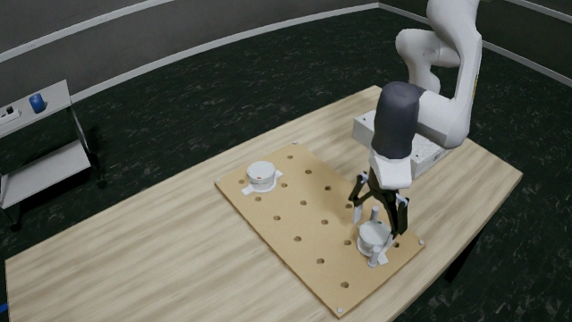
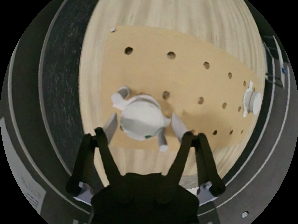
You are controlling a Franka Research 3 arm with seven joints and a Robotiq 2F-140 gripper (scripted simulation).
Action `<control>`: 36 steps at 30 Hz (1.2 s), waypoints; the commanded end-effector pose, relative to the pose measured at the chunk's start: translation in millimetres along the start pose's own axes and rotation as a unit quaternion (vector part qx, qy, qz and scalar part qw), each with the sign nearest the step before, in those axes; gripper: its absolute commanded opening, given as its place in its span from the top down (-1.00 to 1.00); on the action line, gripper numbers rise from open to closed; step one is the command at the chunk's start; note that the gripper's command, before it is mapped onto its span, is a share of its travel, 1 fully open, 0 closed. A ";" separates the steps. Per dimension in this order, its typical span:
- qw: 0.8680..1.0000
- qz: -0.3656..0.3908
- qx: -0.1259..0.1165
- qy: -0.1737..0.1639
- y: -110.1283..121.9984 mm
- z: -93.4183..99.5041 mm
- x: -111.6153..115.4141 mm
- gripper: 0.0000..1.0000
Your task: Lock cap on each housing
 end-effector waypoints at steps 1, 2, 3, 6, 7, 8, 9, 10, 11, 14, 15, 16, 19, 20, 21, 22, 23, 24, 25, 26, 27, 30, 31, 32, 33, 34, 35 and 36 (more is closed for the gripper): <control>1.000 -0.004 0.000 0.002 -0.7 0.0 -1.4 -0.55; 1.000 -0.004 0.000 0.002 -0.7 0.0 -1.4 -0.55; 1.000 -0.004 0.000 0.002 -0.7 0.0 -1.4 -0.55; 1.000 -0.004 0.000 0.002 -0.7 0.0 -1.4 -0.55; 1.000 -0.004 0.000 0.002 -0.7 0.1 -1.4 -0.55; 1.000 -0.004 0.000 0.002 -0.7 0.2 -1.4 -0.55; 1.000 -0.004 0.000 0.002 -0.7 0.3 -1.4 -0.55; 1.000 -0.004 0.000 0.002 -0.7 0.3 -1.4 -0.55; 1.000 -0.004 0.000 0.002 -0.7 0.3 -1.4 -0.55; 1.000 -0.004 0.000 0.002 -0.7 1.2 -1.4 -0.55; 1.000 -0.004 0.000 0.002 -0.7 1.7 -1.4 -0.55; 1.000 -0.004 0.000 0.002 -0.7 2.3 -1.4 -0.55; 1.000 -0.004 0.000 0.002 -0.7 4.5 -1.4 -0.55; 1.000 -0.004 0.000 0.002 -0.7 5.5 -1.4 -0.55; 1.000 -0.004 0.000 0.002 -0.7 6.6 -1.4 -0.55; 1.000 -0.004 0.000 0.002 -0.7 7.8 -1.4 -0.55; 1.000 -0.004 0.000 0.002 -0.7 9.0 -1.4 -0.55; 1.000 -0.004 0.000 0.002 -0.7 10.4 -1.4 -0.55; 1.000 -0.004 0.000 0.002 -0.7 11.9 -1.4 -0.55; 1.000 -0.004 0.000 0.002 -0.7 13.5 -1.4 -0.55; 1.000 -0.004 0.000 0.002 -0.7 13.5 -1.4 -0.55; 1.000 -0.004 0.000 0.002 -0.7 16.8 -1.4 -0.55; 1.000 -0.004 0.000 0.002 -0.7 18.7 -1.4 -0.55; 1.000 -0.004 0.000 0.002 -0.7 20.5 -1.4 -0.55; 1.000 -0.004 0.000 0.002 -0.7 22.5 -1.3 -0.55; 1.000 -0.004 0.000 0.002 -0.7 24.5 -1.3 -0.55; 1.000 -0.004 0.000 0.002 -0.7 26.5 -1.3 -0.55; 1.000 -0.004 0.000 0.002 -0.7 28.6 -1.3 -0.55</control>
Point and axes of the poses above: the point where the finger pads meet when closed, its own z axis back along the fingers, its own y axis across the jaws, x = y × z, the point moved 1 cm from there along z, back along the fingers, and after that the axes turned 11 degrees about -z, right-handed, at the moved point
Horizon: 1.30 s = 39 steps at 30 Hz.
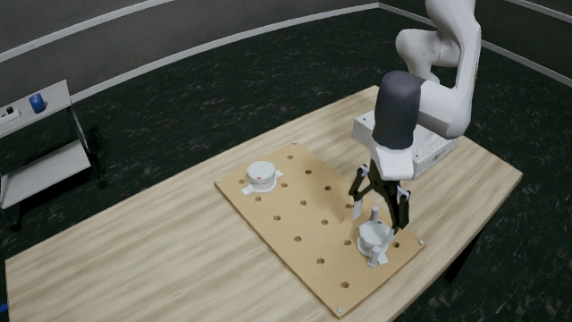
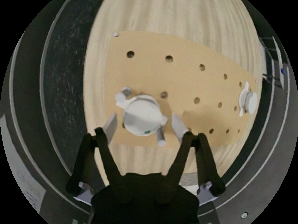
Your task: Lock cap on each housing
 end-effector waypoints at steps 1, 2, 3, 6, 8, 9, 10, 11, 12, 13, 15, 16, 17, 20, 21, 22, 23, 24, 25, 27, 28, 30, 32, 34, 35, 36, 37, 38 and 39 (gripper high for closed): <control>1.000 -0.006 0.002 -0.003 -0.2 7.5 2.3 -0.55; 1.000 -0.006 0.002 -0.003 -0.3 9.6 2.3 -0.55; 1.000 -0.006 0.002 -0.003 -0.3 11.7 2.3 -0.55; 1.000 -0.006 0.002 -0.003 -0.3 18.2 2.2 -0.55; 1.000 -0.006 0.002 -0.003 -0.3 20.3 2.2 -0.55; 1.000 -0.006 0.002 -0.003 -0.3 20.3 2.2 -0.55; 1.000 -0.006 0.002 -0.003 -0.3 22.3 2.2 -0.55; 1.000 -0.006 0.002 -0.003 -0.3 24.4 2.2 -0.55; 1.000 -0.006 0.002 -0.003 -0.3 26.3 2.2 -0.55; 1.000 -0.006 0.002 -0.003 -0.3 28.3 2.2 -0.55; 1.000 -0.006 0.002 -0.003 -0.4 31.9 2.2 -0.55; 1.000 -0.006 0.002 -0.003 -0.4 33.5 2.2 -0.55; 1.000 -0.006 0.002 -0.003 -0.4 35.1 2.1 -0.55; 1.000 -0.006 0.002 -0.003 -0.4 39.2 2.1 -0.55; 1.000 -0.006 0.002 -0.003 -0.4 40.4 2.1 -0.55; 1.000 -0.006 0.002 -0.003 -0.4 41.4 2.1 -0.55; 1.000 -0.006 0.002 -0.003 -0.4 42.3 2.1 -0.55; 1.000 -0.006 0.002 -0.003 -0.4 43.1 2.1 -0.55; 1.000 -0.006 0.002 -0.003 -0.4 43.1 2.1 -0.55; 1.000 -0.006 0.002 -0.003 -0.4 43.8 2.1 -0.55; 1.000 -0.006 0.002 -0.003 -0.4 44.4 2.1 -0.55; 1.000 -0.006 0.002 -0.003 -0.4 45.2 2.1 -0.55; 1.000 -0.006 0.002 -0.003 -0.4 45.6 2.1 -0.55; 1.000 -0.006 0.002 -0.003 -0.4 45.8 2.1 -0.55; 1.000 -0.006 0.002 -0.003 -0.4 45.8 2.1 -0.55; 1.000 -0.006 0.002 -0.003 -0.4 45.8 2.1 -0.55; 1.000 -0.005 0.002 -0.003 -0.5 45.8 2.2 -0.55; 1.000 0.005 0.002 -0.003 -0.7 45.8 2.6 -0.55; 1.000 0.025 0.002 -0.003 -1.3 45.8 3.5 -0.55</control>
Point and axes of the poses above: the point where the finger pads meet when closed, its own z axis back along the fingers, its own y axis across the jaws, x = y × z, the point moved 1 cm from there along z, back along the fingers, and after that the axes turned 11 degrees about -z, right-handed, at the moved point
